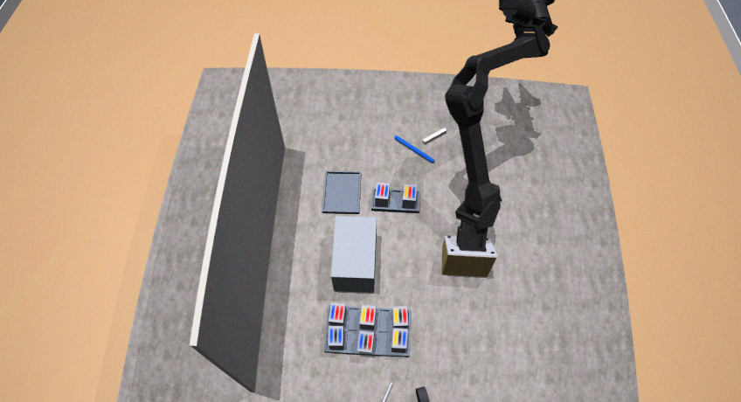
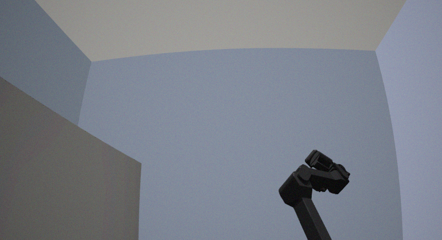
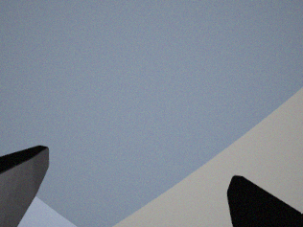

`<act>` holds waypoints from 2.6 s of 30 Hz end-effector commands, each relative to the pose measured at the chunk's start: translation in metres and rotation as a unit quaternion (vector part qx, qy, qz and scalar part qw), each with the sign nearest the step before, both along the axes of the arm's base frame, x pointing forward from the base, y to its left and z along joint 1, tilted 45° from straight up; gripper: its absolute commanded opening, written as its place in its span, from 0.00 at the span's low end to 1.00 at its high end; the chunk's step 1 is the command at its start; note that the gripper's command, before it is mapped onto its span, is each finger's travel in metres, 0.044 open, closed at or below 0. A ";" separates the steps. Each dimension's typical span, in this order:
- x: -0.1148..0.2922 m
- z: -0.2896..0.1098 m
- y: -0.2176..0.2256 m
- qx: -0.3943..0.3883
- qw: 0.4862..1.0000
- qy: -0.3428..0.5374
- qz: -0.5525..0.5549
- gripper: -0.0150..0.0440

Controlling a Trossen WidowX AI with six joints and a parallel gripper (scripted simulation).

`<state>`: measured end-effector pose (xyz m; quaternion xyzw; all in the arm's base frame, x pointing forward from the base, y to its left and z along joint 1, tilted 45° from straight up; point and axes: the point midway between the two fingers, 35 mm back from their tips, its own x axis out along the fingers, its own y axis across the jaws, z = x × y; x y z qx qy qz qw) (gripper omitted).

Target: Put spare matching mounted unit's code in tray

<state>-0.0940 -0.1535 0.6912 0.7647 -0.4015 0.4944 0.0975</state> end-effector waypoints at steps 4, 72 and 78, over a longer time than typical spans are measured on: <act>0.000 0.000 0.000 0.000 1.000 0.000 0.000 1.00; 0.518 -0.412 -0.071 0.745 0.183 -0.605 0.213 1.00; 0.538 -0.458 0.021 0.790 0.183 -0.571 0.126 1.00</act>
